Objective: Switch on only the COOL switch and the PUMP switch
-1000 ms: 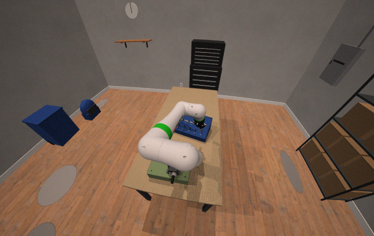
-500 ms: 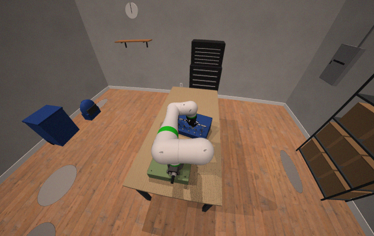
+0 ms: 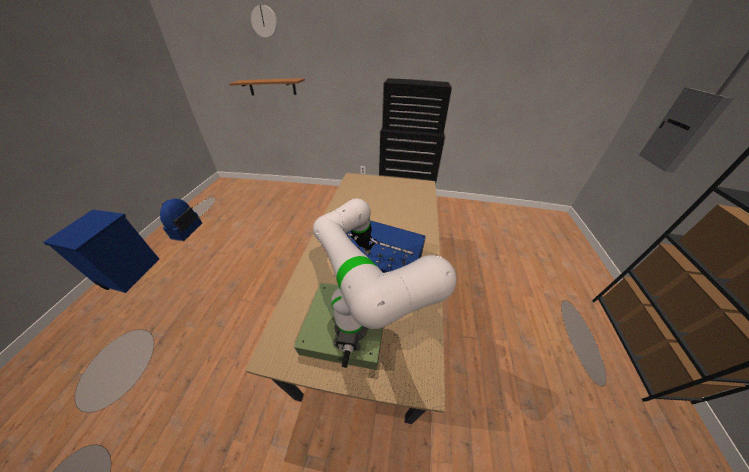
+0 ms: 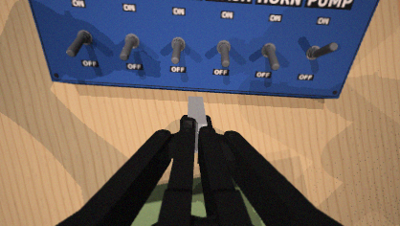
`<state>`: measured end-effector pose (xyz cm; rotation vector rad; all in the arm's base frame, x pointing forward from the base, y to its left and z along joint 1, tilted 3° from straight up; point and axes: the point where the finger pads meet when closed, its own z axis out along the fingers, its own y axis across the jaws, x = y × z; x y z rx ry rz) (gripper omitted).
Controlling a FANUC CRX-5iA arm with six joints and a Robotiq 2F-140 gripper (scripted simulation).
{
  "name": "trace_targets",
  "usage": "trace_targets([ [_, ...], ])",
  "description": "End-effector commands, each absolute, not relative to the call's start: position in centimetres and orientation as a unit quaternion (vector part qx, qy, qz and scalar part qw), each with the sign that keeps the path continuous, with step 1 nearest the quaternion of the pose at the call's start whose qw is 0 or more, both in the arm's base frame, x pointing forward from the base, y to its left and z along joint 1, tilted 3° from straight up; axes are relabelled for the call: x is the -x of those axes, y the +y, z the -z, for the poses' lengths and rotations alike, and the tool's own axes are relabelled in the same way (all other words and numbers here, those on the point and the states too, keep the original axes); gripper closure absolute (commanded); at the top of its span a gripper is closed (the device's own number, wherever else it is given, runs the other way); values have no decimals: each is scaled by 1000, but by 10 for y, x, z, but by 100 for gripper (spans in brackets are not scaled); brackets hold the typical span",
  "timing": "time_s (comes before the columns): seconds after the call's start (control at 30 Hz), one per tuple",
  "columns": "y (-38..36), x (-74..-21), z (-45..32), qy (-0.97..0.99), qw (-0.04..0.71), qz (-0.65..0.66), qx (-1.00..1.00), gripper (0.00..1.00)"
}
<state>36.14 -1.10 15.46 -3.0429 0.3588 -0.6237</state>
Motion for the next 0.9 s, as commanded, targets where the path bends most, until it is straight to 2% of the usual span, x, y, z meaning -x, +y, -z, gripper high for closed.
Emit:
trace_targets([
  [0.0, 18, -362, -157, 125, -15, 221, 967, 100],
  [0.87, 21, -362, -157, 125, -14, 223, 967, 100],
])
